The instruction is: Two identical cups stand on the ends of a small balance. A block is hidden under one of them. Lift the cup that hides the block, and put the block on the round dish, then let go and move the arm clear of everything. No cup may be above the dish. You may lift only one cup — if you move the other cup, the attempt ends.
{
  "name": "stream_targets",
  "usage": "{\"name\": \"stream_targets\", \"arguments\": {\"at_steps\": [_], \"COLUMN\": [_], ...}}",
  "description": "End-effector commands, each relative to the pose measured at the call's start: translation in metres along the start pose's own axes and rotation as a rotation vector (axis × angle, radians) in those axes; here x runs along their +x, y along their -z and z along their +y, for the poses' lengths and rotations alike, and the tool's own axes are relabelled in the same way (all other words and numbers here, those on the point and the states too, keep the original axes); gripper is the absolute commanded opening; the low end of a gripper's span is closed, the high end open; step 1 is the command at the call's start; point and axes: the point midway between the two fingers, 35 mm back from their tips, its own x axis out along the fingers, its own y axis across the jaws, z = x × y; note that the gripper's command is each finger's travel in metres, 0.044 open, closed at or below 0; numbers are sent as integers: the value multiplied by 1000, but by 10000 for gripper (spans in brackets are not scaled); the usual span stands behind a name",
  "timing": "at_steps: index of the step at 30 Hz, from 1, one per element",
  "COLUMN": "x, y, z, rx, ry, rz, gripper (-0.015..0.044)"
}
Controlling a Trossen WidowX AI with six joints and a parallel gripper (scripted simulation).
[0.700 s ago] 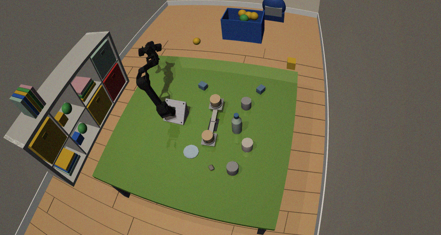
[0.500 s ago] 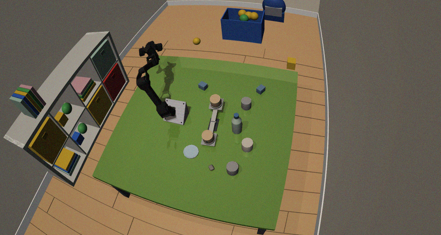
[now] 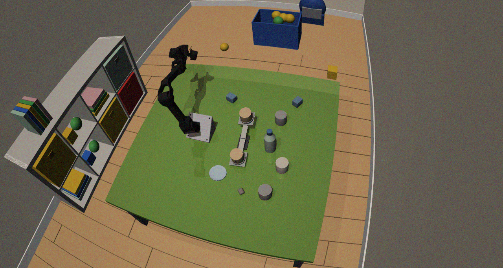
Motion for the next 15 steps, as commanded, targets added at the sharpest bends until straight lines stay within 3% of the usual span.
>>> {"name": "stream_targets", "arguments": {"at_steps": [1, 15], "x": [-18, -107], "y": [-7, -20], "z": [-31, -129], "rx": [68, 279], "ry": [123, 559], "rz": [-1, -13], "gripper": [440, 440]}}
